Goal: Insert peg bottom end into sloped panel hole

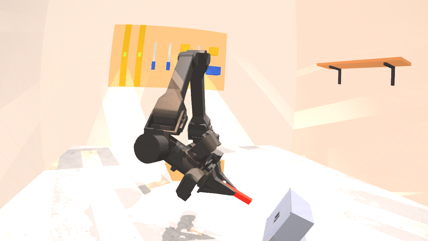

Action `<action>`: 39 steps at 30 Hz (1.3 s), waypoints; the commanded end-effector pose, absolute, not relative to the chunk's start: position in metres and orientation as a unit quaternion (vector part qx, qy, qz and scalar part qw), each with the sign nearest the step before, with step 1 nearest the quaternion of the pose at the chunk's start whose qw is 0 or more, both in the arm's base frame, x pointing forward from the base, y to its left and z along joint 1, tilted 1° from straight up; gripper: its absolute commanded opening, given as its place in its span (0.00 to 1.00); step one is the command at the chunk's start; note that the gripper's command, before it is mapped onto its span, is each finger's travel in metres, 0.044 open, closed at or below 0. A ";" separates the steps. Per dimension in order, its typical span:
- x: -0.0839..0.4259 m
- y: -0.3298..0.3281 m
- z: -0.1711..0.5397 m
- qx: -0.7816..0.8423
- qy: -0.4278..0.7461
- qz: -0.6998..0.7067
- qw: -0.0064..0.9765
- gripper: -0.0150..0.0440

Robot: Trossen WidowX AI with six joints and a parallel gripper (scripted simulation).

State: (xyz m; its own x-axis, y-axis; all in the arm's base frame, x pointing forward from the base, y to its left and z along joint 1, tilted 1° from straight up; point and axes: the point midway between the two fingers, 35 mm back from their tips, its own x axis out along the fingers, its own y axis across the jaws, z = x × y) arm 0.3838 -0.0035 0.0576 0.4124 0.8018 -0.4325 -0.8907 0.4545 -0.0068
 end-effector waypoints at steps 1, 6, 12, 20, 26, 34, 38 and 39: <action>0.385 0.000 0.055 -0.114 0.185 0.509 0.833 0.25; 0.389 0.003 0.053 -0.115 0.182 0.508 0.834 0.25; 0.393 0.006 0.051 -0.115 0.177 0.507 0.836 0.25; 0.397 0.012 0.048 -0.116 0.171 0.505 0.838 0.25; 0.401 0.016 0.046 -0.116 0.166 0.505 0.839 0.25; 0.404 0.020 0.044 -0.116 0.160 0.504 0.841 0.25; 0.405 0.022 0.043 -0.116 0.158 0.504 0.841 0.25; 0.405 0.023 0.043 -0.116 0.157 0.504 0.841 0.25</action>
State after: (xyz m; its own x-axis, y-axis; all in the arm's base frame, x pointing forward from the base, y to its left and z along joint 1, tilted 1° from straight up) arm 0.4051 0.0204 0.0439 0.4447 0.8072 -0.3881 -0.8838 0.4657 -0.0441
